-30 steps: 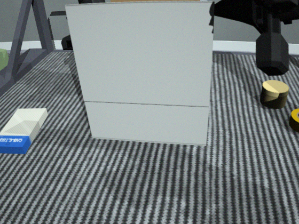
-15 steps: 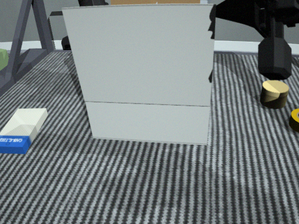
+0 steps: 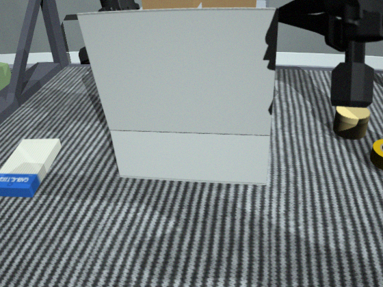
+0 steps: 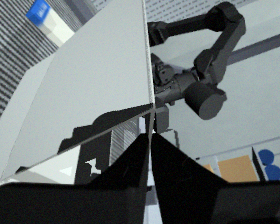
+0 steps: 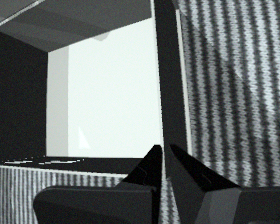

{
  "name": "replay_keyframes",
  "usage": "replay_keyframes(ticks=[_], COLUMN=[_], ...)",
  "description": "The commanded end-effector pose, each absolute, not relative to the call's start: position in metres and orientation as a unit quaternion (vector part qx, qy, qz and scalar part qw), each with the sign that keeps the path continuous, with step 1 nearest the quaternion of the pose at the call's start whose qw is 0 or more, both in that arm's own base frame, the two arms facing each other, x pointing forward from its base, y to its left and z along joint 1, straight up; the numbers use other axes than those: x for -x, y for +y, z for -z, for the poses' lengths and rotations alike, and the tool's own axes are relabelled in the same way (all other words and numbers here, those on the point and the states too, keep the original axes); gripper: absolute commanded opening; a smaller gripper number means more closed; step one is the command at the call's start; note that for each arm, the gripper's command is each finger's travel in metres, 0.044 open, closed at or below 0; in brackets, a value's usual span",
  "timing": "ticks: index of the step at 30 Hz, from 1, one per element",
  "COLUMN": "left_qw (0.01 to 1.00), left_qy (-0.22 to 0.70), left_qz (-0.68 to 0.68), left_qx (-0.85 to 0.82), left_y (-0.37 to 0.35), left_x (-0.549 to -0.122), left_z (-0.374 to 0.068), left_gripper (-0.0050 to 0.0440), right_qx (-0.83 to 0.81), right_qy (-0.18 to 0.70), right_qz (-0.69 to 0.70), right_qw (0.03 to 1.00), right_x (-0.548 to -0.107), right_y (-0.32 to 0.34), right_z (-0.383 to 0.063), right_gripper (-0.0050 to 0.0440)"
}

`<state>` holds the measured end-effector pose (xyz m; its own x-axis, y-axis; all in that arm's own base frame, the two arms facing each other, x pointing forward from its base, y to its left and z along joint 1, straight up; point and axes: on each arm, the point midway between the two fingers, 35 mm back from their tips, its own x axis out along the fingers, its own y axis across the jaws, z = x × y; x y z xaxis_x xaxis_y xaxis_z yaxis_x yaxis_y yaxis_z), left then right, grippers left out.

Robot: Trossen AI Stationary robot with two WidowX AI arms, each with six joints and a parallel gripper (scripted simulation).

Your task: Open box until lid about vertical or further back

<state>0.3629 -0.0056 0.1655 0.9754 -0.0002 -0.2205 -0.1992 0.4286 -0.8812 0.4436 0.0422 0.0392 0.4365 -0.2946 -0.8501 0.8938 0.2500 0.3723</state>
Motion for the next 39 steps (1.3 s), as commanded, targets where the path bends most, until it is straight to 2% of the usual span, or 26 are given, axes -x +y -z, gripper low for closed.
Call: replay_keyframes(ticks=[1, 18, 26, 29, 37, 39], left_qw=[0.838, 0.84, 0.84, 0.84, 0.84, 0.84], left_qy=[0.092, 0.084, 0.084, 0.084, 0.084, 0.084], left_qz=[-0.053, -0.049, -0.049, -0.049, -0.049, -0.049], left_qx=[0.535, 0.534, 0.534, 0.534, 0.534, 0.534], left_y=[-0.009, -0.007, -0.007, -0.007, -0.007, -0.007], left_x=[-0.364, -0.366, -0.366, -0.366, -0.366, -0.366], left_z=[-0.165, -0.172, -0.172, -0.172, -0.172, -0.172], left_gripper=[0.0005, 0.0005, 0.0005, 0.0005, 0.0005, 0.0053], right_qx=[-0.459, -0.459, -0.459, -0.462, -0.46, -0.458], right_qy=[0.323, 0.323, 0.323, 0.32, 0.324, 0.326], right_qz=[0.407, 0.407, 0.407, 0.404, 0.388, 0.385], right_qw=[0.721, 0.721, 0.721, 0.722, 0.73, 0.732], right_x=[-0.447, -0.447, -0.447, -0.449, -0.452, -0.45], right_y=[0.043, 0.043, 0.043, 0.044, 0.043, 0.043], right_z=[-0.051, -0.051, -0.051, -0.056, -0.113, -0.128], right_gripper=[0.0021, 0.0021, 0.006, 0.006, 0.006, 0.006])
